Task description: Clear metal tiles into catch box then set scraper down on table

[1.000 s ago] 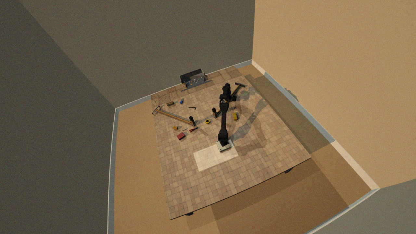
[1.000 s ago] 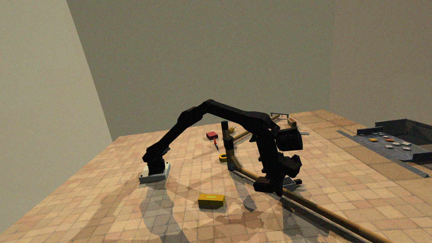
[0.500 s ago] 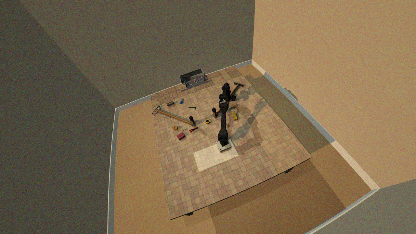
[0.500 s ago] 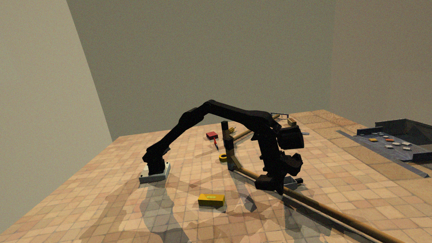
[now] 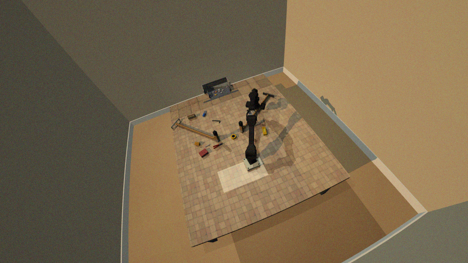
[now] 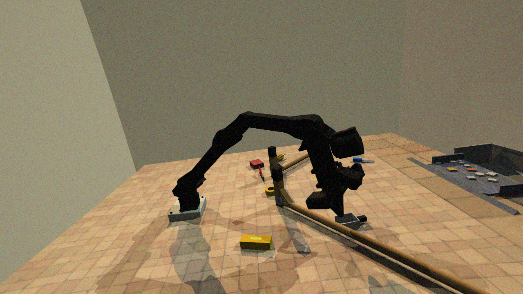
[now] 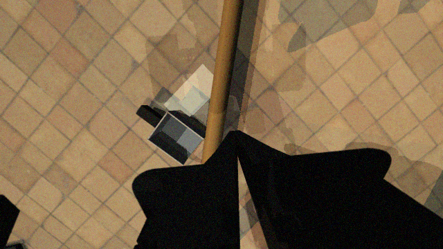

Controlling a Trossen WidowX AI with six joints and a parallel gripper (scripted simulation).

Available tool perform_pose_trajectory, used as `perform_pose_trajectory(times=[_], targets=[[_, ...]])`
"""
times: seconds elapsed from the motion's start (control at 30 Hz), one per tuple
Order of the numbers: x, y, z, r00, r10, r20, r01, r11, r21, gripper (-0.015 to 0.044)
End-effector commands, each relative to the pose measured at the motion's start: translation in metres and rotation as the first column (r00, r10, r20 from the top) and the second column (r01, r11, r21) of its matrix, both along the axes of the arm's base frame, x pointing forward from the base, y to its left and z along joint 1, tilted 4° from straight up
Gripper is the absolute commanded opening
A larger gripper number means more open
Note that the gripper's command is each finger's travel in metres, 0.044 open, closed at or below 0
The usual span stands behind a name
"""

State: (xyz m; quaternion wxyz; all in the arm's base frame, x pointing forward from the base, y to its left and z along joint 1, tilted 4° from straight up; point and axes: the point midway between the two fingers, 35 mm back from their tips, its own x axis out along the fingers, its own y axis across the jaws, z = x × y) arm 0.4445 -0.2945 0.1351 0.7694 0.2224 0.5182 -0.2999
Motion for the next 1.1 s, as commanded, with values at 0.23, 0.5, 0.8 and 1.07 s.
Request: perform_pose_trajectory(times=[0.23, 0.5, 0.8, 1.07], targets=[[-0.004, 0.003, 0.037, 0.999, 0.001, 0.041, 0.000, 1.000, -0.026, 0.0000], [-0.032, -0.008, 0.044, 0.997, 0.072, -0.008, -0.073, 0.997, -0.009, 0.0000], [-0.044, -0.013, 0.046, 0.994, 0.105, -0.026, -0.105, 0.995, 0.001, 0.0000], [-0.040, -0.016, 0.029, 0.994, 0.106, -0.032, -0.106, 0.994, 0.005, 0.0000]])
